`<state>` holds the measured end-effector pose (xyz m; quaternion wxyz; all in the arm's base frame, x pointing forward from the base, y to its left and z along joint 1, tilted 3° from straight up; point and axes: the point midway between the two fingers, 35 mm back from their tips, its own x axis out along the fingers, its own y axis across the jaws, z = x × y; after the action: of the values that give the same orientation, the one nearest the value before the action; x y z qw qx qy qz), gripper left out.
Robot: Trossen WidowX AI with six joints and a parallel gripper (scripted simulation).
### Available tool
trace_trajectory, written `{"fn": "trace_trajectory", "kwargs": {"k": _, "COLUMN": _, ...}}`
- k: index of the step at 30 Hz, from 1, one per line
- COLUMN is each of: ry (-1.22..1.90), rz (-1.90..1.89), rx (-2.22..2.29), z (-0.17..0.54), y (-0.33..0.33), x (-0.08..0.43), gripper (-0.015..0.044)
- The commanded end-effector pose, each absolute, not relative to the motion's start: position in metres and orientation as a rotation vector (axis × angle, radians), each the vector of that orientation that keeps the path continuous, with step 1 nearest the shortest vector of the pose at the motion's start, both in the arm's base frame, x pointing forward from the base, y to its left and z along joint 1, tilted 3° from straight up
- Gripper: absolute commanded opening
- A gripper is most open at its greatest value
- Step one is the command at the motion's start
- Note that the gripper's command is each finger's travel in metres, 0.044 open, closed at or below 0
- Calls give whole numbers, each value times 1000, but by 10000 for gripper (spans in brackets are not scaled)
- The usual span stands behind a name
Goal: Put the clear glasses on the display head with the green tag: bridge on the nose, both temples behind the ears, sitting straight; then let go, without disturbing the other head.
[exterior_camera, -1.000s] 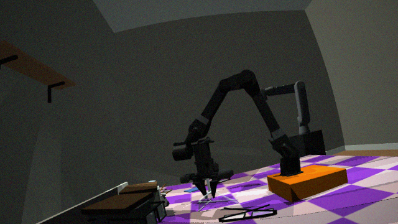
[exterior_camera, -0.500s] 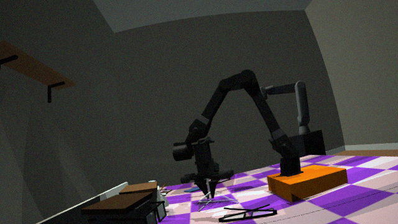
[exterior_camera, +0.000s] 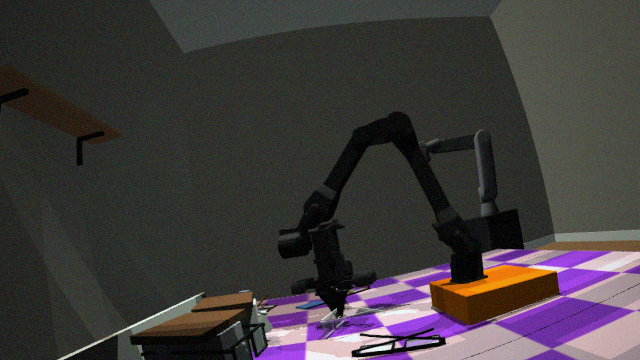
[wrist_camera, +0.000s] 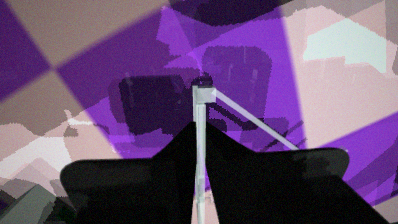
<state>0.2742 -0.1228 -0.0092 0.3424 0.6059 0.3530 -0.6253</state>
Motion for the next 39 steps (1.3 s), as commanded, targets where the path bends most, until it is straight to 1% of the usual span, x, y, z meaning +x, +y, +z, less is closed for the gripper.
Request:
{"fn": "trace_trajectory", "kwargs": {"k": 1, "ry": 911, "rz": -1619, "rx": 1579, "z": 4, "y": -124, "x": 279, "gripper": 0}}
{"fn": "trace_trajectory", "kwargs": {"k": 14, "ry": 918, "rz": -1622, "rx": 1580, "z": 88, "y": -124, "x": 279, "gripper": 0}}
{"fn": "trace_trajectory", "kwargs": {"k": 21, "ry": 894, "rz": -1646, "rx": 1603, "z": 93, "y": -129, "x": 278, "gripper": 0}}
{"fn": "trace_trajectory", "kwargs": {"k": 30, "ry": 710, "rz": -1809, "rx": 1761, "z": 96, "y": -181, "x": 274, "gripper": 0}}
{"fn": "trace_trajectory", "kwargs": {"k": 39, "ry": 486, "rz": -1976, "rx": 1920, "z": 98, "y": -237, "x": 259, "gripper": 0}}
